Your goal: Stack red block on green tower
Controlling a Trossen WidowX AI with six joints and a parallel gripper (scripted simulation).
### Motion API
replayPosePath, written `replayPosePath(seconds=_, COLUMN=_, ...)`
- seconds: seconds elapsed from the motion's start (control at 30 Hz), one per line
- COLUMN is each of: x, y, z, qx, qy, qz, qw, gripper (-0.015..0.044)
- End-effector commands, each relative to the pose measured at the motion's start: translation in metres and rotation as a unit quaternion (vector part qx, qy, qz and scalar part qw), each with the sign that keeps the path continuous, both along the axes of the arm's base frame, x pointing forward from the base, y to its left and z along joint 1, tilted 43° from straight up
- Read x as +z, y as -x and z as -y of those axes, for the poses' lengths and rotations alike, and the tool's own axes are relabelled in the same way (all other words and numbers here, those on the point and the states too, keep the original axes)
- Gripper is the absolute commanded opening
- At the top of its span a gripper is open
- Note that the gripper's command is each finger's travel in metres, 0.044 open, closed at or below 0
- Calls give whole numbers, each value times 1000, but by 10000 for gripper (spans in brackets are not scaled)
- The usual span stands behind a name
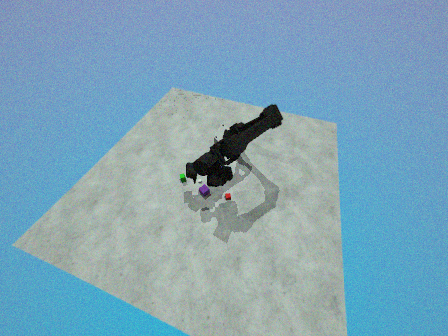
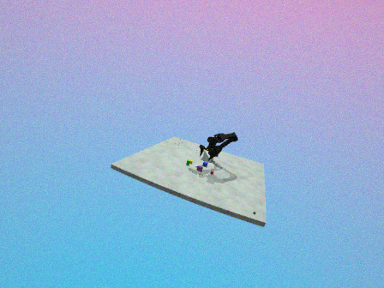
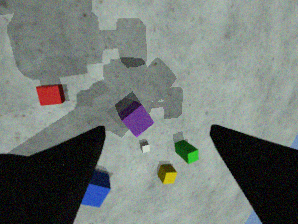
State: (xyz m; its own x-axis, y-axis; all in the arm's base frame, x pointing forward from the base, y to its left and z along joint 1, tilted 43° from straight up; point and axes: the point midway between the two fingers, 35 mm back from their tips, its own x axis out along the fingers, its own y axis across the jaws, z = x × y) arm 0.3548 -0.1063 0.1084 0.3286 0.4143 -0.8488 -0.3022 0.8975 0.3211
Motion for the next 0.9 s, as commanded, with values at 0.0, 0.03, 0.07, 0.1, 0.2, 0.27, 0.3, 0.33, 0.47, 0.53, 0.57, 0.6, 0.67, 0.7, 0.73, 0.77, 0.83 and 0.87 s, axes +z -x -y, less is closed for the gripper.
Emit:
replayPosePath(seconds=0.0, x=9, y=-4, z=-47, qx=43, qy=-61, qz=-20, qw=997, gripper=440)
replayPosePath(seconds=0.03, x=12, y=-3, z=-60, qx=55, qy=-77, qz=-27, qw=995, gripper=440)
replayPosePath(seconds=0.07, x=14, y=-3, z=-73, qx=66, qy=-93, qz=-34, qw=993, gripper=440)
replayPosePath(seconds=0.1, x=17, y=-2, z=-85, qx=77, qy=-108, qz=-42, qw=990, gripper=440)
replayPosePath(seconds=0.2, x=22, y=4, z=-104, qx=91, qy=-130, qz=-53, qw=986, gripper=440)
replayPosePath(seconds=0.27, x=22, y=4, z=-106, qx=92, qy=-131, qz=-54, qw=986, gripper=440)
replayPosePath(seconds=0.3, x=22, y=4, z=-106, qx=92, qy=-131, qz=-54, qw=986, gripper=440)
replayPosePath(seconds=0.33, x=22, y=5, z=-106, qx=92, qy=-131, qz=-54, qw=986, gripper=440)
replayPosePath(seconds=0.47, x=14, y=3, z=-114, qx=92, qy=-131, qz=-54, qw=986, gripper=440)
replayPosePath(seconds=0.53, x=7, y=2, z=-121, qx=92, qy=-131, qz=-54, qw=986, gripper=440)
replayPosePath(seconds=0.57, x=3, y=1, z=-126, qx=92, qy=-131, qz=-53, qw=986, gripper=440)
replayPosePath(seconds=0.6, x=-1, y=1, z=-130, qx=92, qy=-131, qz=-53, qw=986, gripper=440)
replayPosePath(seconds=0.67, x=-5, y=1, z=-134, qx=92, qy=-132, qz=-53, qw=986, gripper=440)
replayPosePath(seconds=0.7, x=-5, y=1, z=-133, qx=92, qy=-132, qz=-53, qw=986, gripper=440)
replayPosePath(seconds=0.73, x=-5, y=1, z=-133, qx=92, qy=-132, qz=-53, qw=986, gripper=440)
replayPosePath(seconds=0.77, x=-5, y=1, z=-133, qx=92, qy=-132, qz=-53, qw=986, gripper=440)
replayPosePath(seconds=0.83, x=-6, y=1, z=-134, qx=92, qy=-132, qz=-53, qw=986, gripper=440)
replayPosePath(seconds=0.87, x=-7, y=0, z=-135, qx=92, qy=-132, qz=-53, qw=986, gripper=440)
